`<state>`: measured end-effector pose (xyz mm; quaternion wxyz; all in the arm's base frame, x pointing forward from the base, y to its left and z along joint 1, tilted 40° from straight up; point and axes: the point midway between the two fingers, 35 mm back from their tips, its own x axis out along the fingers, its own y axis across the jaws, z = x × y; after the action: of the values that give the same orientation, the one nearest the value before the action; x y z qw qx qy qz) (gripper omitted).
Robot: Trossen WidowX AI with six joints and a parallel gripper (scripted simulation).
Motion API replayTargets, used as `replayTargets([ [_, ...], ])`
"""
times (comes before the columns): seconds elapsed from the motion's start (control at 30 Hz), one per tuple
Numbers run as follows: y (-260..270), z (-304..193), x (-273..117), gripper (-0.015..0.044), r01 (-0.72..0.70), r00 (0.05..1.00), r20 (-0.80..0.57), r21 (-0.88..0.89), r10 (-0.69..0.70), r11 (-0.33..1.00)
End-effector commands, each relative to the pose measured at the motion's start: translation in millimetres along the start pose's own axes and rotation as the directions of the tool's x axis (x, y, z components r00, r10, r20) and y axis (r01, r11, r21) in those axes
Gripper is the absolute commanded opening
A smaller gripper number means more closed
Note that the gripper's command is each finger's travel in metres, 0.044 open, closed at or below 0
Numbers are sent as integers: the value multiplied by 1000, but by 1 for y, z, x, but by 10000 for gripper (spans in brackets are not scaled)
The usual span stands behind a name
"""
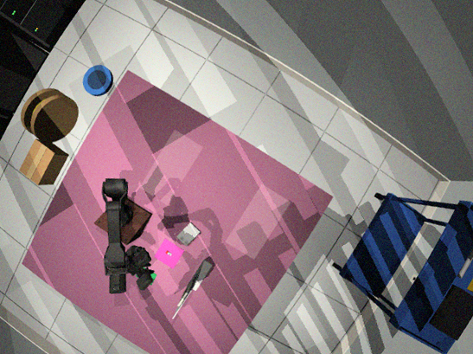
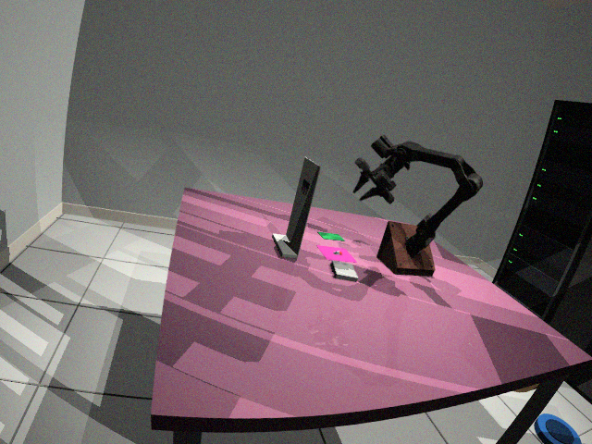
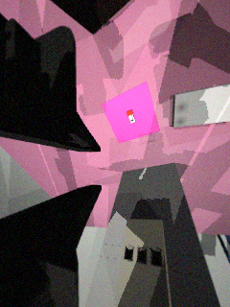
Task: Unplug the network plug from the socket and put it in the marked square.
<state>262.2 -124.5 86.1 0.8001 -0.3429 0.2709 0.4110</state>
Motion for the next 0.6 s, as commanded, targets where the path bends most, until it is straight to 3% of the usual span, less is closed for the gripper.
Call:
replayTargets([
  [0.0, -3, 1, -6, 182, 0, 1000, 5, -3, 0, 1000],
  [0.33, -3, 1, -6, 440, 0, 1000, 5, -3, 0, 1000],
  [0.57, -3, 1, -6, 440, 0, 1000, 5, -3, 0, 1000],
])
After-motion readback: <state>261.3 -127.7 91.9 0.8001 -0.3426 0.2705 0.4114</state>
